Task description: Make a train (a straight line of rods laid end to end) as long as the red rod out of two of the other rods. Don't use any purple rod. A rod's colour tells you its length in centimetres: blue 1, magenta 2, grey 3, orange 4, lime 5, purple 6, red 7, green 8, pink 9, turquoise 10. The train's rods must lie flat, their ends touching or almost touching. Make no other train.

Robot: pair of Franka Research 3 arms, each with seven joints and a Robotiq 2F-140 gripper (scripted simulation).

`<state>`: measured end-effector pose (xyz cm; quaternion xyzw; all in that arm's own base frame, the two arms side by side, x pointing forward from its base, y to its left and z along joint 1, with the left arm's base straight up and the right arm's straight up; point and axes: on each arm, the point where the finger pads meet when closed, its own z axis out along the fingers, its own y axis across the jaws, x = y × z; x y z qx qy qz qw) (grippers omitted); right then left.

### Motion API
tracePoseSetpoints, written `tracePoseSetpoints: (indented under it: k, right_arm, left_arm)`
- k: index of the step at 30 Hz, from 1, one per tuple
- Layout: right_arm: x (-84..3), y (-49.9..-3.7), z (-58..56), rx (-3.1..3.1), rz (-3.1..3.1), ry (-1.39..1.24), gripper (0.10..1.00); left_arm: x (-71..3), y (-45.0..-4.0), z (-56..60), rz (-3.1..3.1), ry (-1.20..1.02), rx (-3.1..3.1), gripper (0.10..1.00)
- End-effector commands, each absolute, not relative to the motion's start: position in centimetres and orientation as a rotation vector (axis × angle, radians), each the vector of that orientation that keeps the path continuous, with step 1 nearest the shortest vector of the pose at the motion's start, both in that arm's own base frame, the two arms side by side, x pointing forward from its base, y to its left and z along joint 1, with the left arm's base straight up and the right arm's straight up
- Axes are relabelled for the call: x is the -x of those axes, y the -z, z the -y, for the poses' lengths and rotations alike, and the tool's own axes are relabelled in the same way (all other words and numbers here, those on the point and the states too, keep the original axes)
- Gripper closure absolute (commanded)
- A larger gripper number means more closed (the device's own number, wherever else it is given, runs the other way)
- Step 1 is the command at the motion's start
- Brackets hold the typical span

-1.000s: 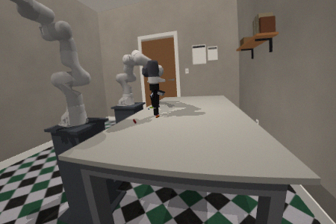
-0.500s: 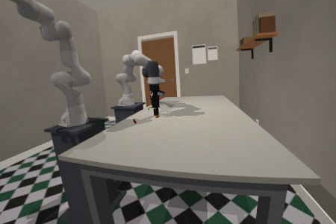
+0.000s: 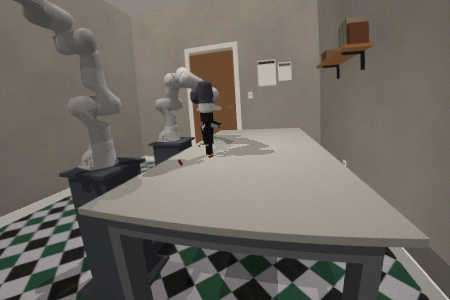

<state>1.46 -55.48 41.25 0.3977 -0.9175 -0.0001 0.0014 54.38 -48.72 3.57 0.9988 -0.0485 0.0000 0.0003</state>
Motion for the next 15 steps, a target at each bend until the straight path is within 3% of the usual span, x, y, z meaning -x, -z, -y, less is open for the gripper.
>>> tracePoseSetpoints:
  k: [1, 11, 12, 15]
  right_arm:
    - [-1.48, -41.30, 55.43, -1.241, 2.886, 0.000, 0.098]
    - [-1.48, -41.30, 55.43, -1.241, 2.886, 0.000, 0.098]
    - [-1.48, -41.30, 55.43, -1.241, 2.886, 0.000, 0.098]
    - [-1.48, -41.30, 55.43, -1.241, 2.886, 0.000, 0.098]
  left_arm:
    - [-54.37, -3.38, 48.70, 0.141, 0.000, -3.138, 0.867]
    - [-54.37, -3.38, 48.70, 0.141, 0.000, -3.138, 0.867]
    - [-54.37, -3.38, 48.70, 0.141, 0.000, -3.138, 0.974]
    - [-54.37, -3.38, 48.70, 0.141, 0.000, -3.138, 0.974]
